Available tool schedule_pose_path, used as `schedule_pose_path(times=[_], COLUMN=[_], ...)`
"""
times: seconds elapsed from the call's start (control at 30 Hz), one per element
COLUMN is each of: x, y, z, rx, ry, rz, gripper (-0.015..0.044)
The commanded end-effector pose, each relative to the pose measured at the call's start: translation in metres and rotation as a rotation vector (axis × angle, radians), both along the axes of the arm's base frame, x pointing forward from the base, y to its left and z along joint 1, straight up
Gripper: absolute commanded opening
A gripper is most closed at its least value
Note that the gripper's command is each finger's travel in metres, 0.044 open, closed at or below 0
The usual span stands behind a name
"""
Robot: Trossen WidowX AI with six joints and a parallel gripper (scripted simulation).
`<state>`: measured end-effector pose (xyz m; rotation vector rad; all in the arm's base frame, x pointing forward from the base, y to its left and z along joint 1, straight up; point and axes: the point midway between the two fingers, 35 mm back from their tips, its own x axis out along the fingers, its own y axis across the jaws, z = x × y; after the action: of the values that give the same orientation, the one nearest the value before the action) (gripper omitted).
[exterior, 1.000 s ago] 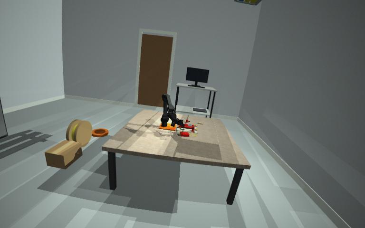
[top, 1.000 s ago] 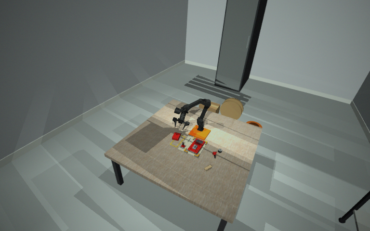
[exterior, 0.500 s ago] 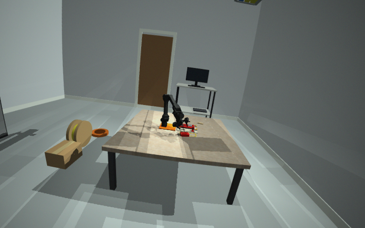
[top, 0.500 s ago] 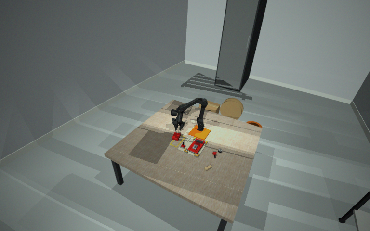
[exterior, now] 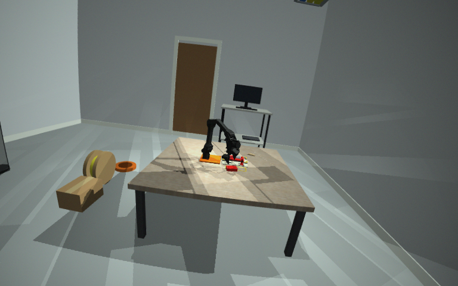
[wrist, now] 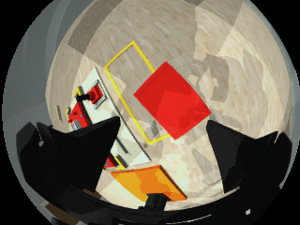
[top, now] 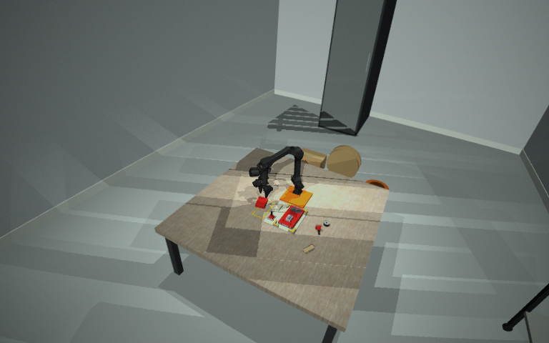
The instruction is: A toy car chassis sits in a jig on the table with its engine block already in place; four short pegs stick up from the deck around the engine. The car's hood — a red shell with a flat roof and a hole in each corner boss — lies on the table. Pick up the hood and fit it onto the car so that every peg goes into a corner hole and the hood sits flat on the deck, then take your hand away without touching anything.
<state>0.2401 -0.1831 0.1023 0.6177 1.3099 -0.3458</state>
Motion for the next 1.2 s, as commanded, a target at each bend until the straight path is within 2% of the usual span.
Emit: schedule_pose_path(times=[0.0, 0.1, 0.17, 1.17], x=[0.011, 0.015, 0.016, 0.017], y=[-0.002, -0.001, -0.001, -0.002], z=[0.006, 0.008, 0.008, -0.003], rx=[-0.167, -0.215, -0.224, -0.224], ry=[0.114, 0.165, 0.177, 0.177], rz=[0.536, 0.76, 0.813, 0.813], gripper=[0.044, 0.044, 0.044, 0.044])
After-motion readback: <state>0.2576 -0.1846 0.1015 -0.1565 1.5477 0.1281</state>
